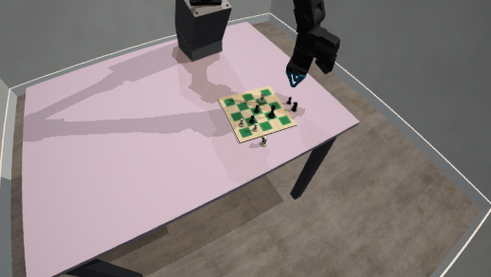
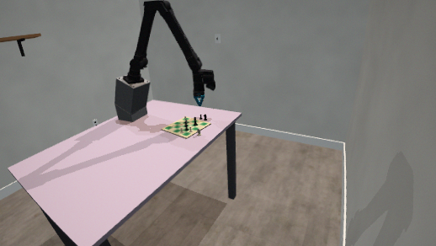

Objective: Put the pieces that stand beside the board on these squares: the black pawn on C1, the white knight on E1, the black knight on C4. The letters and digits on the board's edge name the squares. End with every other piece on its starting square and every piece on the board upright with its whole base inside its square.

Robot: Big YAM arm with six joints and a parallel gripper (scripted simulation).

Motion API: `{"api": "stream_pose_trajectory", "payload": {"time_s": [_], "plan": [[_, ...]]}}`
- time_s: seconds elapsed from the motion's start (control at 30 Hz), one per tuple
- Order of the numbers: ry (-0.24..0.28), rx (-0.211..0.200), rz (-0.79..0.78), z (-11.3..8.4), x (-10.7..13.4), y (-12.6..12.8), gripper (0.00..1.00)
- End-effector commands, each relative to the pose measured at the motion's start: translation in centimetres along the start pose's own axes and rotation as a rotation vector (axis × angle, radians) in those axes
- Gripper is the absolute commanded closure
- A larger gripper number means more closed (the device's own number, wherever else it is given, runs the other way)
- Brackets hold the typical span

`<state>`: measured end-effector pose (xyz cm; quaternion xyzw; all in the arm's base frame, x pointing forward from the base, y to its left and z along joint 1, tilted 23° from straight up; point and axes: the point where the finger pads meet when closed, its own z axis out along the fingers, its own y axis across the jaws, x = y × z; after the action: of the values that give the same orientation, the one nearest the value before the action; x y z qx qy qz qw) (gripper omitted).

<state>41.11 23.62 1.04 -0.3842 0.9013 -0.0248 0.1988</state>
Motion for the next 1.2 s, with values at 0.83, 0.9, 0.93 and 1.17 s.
{"api": "stream_pose_trajectory", "payload": {"time_s": [0.83,0.9,0.93,1.17], "plan": [[-0.036,0.011,0.004,1.7,-1.7,-1.1,0.66],[-0.036,0.011,0.004,1.7,-1.7,-1.1,0.66],[-0.037,0.01,0.002,1.9,-1.7,-0.9,0.66],[-0.035,0.011,0.003,3.0,-1.6,-1.1,0.66]]}}
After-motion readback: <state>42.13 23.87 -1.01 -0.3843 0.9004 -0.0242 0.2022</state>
